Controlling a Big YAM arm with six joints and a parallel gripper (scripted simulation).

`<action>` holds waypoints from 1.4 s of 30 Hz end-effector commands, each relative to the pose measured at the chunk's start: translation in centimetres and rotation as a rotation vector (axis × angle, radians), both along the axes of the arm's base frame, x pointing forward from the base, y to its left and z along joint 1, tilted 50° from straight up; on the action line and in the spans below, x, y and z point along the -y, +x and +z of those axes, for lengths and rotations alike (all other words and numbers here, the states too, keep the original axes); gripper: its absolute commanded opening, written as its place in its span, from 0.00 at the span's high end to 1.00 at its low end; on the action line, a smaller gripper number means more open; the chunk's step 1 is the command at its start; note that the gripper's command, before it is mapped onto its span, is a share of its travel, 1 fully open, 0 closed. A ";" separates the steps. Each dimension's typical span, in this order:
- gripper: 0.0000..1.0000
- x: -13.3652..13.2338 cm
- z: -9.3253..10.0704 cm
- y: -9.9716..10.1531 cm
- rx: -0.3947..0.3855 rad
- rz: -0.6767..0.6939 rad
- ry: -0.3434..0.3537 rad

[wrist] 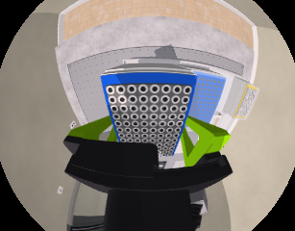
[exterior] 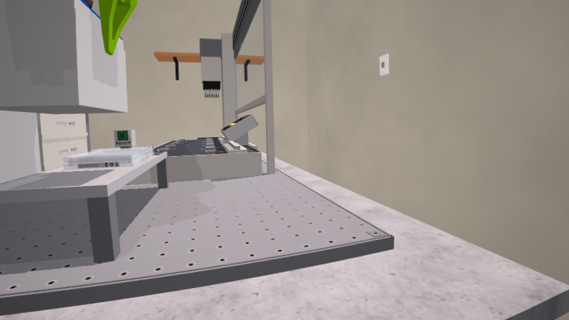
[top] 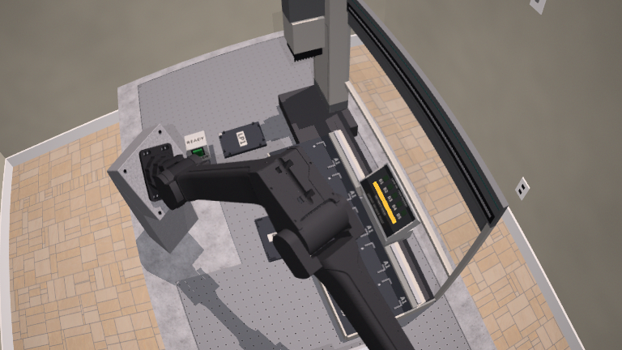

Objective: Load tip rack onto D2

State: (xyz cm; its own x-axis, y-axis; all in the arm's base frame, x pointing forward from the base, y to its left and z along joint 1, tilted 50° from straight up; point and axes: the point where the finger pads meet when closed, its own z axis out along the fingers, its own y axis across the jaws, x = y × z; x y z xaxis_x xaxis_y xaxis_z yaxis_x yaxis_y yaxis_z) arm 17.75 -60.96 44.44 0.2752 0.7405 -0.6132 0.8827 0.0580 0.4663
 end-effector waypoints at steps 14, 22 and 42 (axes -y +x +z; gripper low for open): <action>1.00 -2.9 5.3 -2.3 0.007 -0.010 -0.062; 1.00 -3.1 5.5 -2.5 0.005 -0.008 -0.055; 1.00 -6.0 9.5 -3.3 0.013 -0.003 -0.096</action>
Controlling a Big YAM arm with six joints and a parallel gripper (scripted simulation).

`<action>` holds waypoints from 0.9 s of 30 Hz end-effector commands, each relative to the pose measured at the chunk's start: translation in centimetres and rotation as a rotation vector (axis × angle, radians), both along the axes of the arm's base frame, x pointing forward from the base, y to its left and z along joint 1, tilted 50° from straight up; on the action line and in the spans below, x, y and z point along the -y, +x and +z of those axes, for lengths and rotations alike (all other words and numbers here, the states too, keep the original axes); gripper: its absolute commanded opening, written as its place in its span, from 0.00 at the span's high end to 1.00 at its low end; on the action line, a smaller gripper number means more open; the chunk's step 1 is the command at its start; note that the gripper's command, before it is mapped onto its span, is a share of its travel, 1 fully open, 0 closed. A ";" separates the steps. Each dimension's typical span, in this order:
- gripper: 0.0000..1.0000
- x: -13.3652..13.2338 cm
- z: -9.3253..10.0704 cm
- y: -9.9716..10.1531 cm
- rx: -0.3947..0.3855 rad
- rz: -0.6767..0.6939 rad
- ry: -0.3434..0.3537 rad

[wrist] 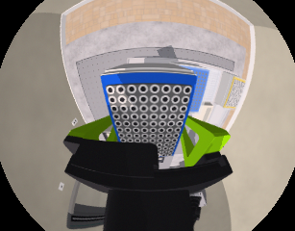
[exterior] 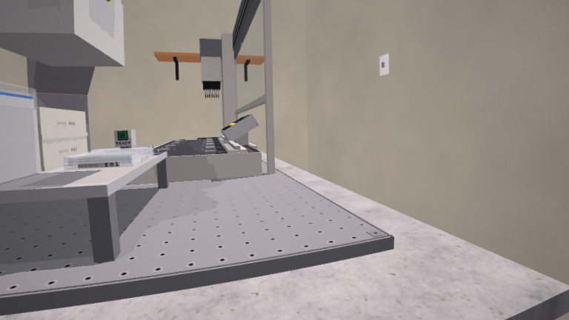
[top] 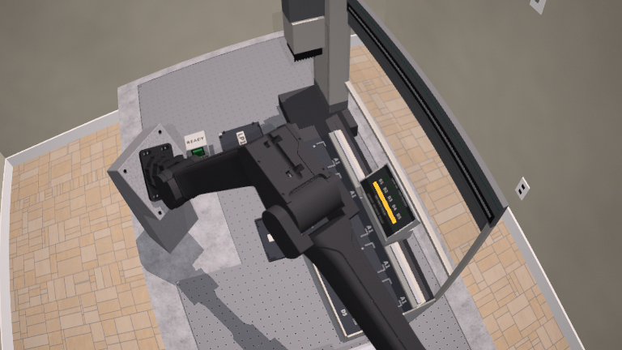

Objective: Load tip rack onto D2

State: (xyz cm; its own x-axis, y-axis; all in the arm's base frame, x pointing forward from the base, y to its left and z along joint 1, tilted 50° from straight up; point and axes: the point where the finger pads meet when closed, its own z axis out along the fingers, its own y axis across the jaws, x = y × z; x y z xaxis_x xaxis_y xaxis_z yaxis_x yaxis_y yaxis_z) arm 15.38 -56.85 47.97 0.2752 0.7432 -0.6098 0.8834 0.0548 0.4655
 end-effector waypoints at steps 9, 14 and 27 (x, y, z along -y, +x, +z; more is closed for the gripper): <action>1.00 -1.2 3.8 -0.7 0.011 -0.003 -0.059; 1.00 -1.2 3.8 -0.7 0.011 -0.003 -0.059; 1.00 -6.3 -0.2 1.3 0.021 0.002 -0.061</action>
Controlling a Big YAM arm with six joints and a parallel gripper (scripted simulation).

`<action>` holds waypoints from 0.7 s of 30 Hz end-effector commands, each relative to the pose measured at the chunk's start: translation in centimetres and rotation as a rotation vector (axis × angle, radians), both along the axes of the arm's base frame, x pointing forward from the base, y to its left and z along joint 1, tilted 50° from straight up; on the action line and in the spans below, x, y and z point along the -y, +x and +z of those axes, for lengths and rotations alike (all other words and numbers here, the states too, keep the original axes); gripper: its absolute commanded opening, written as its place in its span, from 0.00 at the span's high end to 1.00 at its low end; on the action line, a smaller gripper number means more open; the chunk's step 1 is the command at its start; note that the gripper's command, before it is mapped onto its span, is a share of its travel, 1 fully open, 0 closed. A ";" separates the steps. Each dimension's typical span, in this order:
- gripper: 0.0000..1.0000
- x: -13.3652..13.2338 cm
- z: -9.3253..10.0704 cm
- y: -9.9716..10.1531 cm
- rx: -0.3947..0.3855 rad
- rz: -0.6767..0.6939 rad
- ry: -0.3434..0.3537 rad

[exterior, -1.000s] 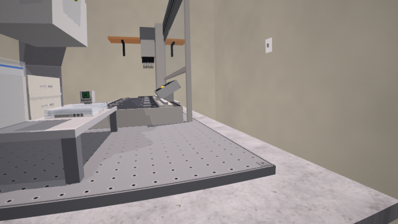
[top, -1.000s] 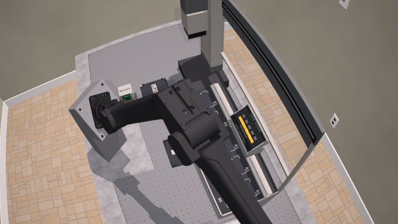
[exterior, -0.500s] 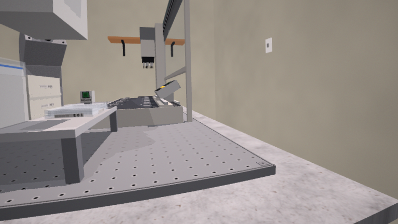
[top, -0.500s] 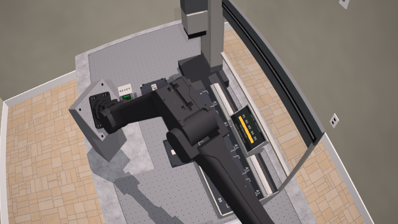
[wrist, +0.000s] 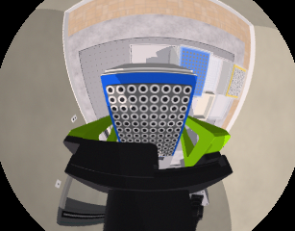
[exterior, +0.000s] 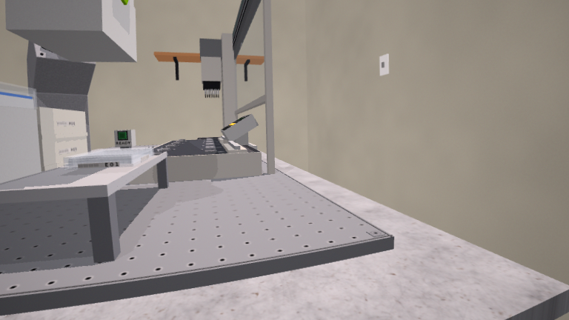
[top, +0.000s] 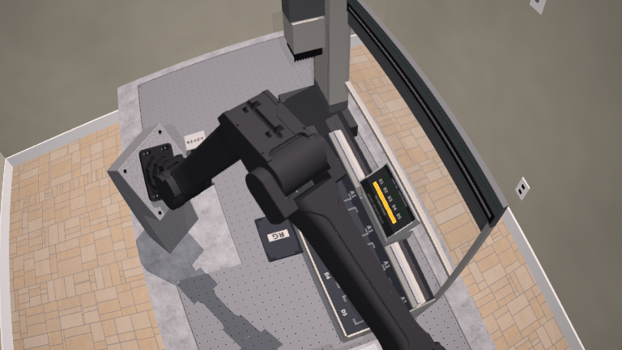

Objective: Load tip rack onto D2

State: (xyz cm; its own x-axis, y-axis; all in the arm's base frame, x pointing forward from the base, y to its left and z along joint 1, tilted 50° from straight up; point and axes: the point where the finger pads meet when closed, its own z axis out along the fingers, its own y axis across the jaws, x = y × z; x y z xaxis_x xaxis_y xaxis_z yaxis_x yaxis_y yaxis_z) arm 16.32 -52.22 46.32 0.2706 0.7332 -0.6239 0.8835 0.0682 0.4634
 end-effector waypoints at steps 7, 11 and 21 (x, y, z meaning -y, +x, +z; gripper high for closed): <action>1.00 -3.4 -0.2 0.9 0.023 -0.004 -0.041; 1.00 -4.8 -1.6 1.4 0.024 -0.004 -0.039; 1.00 -8.0 -4.6 2.5 0.026 -0.003 -0.036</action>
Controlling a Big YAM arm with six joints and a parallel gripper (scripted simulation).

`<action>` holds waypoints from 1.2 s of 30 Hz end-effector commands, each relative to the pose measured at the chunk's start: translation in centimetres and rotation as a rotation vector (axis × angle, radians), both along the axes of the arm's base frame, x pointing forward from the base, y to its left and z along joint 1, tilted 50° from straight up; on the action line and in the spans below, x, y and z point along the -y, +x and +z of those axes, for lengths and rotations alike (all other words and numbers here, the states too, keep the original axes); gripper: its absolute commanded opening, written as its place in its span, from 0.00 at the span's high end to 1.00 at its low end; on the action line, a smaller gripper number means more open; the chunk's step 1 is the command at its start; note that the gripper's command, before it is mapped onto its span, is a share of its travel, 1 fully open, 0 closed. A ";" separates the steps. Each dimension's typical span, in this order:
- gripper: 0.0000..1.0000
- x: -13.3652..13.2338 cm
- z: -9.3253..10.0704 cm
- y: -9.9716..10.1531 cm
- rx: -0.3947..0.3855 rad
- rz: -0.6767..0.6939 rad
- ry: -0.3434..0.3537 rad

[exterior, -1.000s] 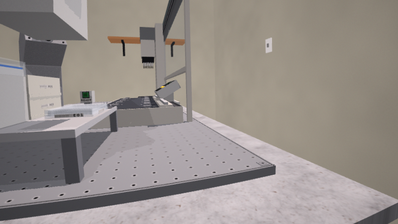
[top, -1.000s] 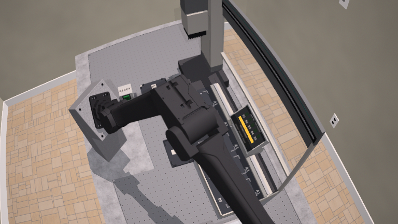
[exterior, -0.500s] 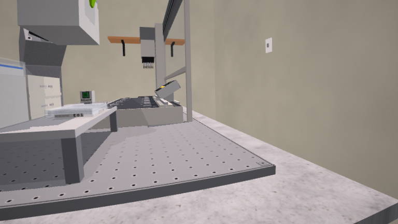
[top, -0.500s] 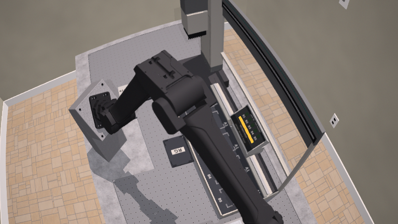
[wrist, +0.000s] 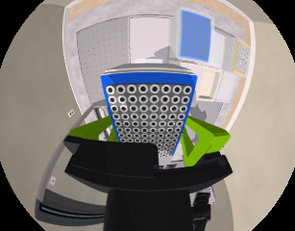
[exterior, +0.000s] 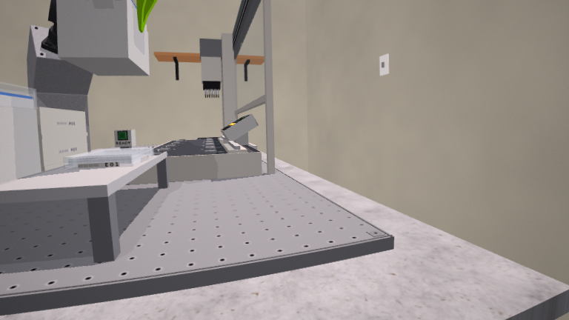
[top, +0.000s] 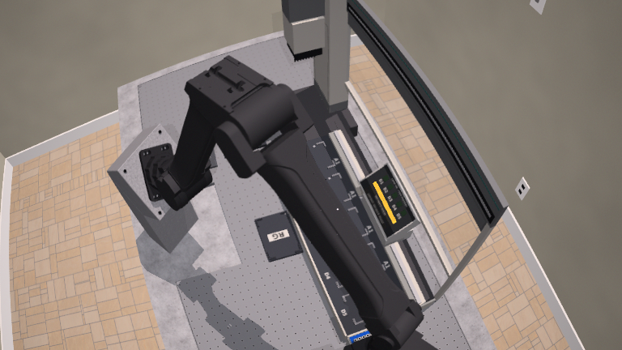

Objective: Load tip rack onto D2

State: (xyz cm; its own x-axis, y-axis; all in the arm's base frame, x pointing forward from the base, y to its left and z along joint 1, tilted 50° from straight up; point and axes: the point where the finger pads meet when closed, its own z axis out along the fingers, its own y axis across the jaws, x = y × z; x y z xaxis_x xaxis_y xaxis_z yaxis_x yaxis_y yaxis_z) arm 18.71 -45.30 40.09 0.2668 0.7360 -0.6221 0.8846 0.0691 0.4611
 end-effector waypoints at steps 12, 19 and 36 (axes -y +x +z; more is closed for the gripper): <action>1.00 -4.9 -2.1 1.4 0.032 -0.006 -0.035; 1.00 -6.7 -3.8 2.0 0.034 -0.006 -0.033; 1.00 -9.8 -8.8 3.2 0.022 -0.027 -0.003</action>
